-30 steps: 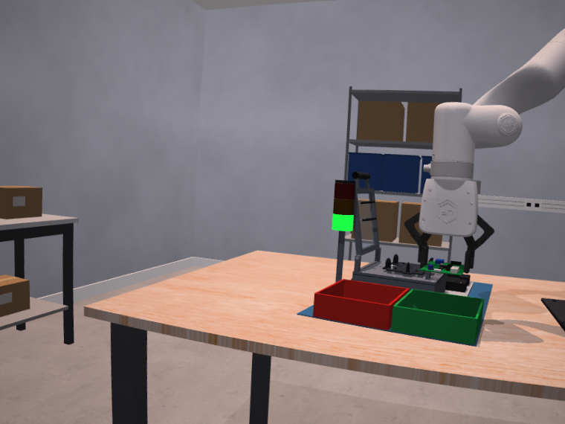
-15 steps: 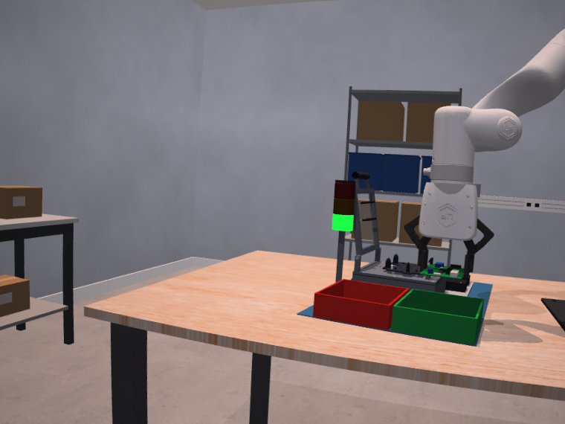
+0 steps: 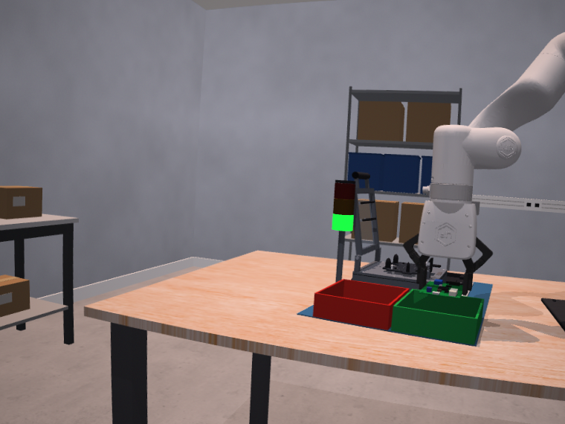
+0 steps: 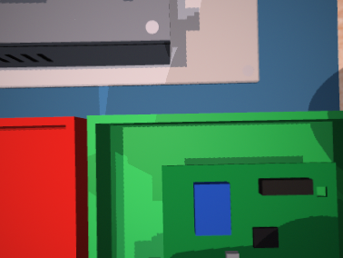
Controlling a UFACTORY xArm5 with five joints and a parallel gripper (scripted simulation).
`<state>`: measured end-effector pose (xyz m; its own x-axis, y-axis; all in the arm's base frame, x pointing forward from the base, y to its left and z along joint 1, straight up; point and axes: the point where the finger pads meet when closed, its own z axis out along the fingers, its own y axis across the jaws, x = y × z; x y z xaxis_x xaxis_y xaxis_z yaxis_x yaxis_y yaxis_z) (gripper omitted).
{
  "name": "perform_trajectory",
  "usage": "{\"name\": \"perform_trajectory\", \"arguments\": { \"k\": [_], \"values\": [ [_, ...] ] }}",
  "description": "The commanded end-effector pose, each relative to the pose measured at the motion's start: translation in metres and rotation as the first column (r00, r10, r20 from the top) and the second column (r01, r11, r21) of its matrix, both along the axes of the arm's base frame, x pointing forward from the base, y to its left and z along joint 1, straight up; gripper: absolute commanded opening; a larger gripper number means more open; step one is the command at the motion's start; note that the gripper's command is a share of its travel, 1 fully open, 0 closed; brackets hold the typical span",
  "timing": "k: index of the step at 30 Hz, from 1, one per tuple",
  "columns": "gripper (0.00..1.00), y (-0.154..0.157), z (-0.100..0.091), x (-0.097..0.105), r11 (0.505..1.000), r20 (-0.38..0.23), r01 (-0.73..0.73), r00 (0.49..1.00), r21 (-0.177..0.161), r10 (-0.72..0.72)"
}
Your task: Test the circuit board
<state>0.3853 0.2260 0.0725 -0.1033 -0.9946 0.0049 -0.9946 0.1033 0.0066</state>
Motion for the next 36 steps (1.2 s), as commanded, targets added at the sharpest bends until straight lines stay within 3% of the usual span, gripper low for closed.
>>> {"name": "perform_trajectory", "arguments": {
  "k": [1, 14, 36],
  "values": [
    [0.79, 0.001, -0.012, 0.002, 1.000, 0.005, 0.000, 1.000, 0.003, 0.000],
    [0.79, 0.001, -0.046, 0.002, 1.000, 0.005, 0.000, 1.000, 0.003, 0.000],
    [0.79, 0.001, -0.053, 0.002, 1.000, 0.005, 0.000, 1.000, 0.003, 0.000]
  ]
}}
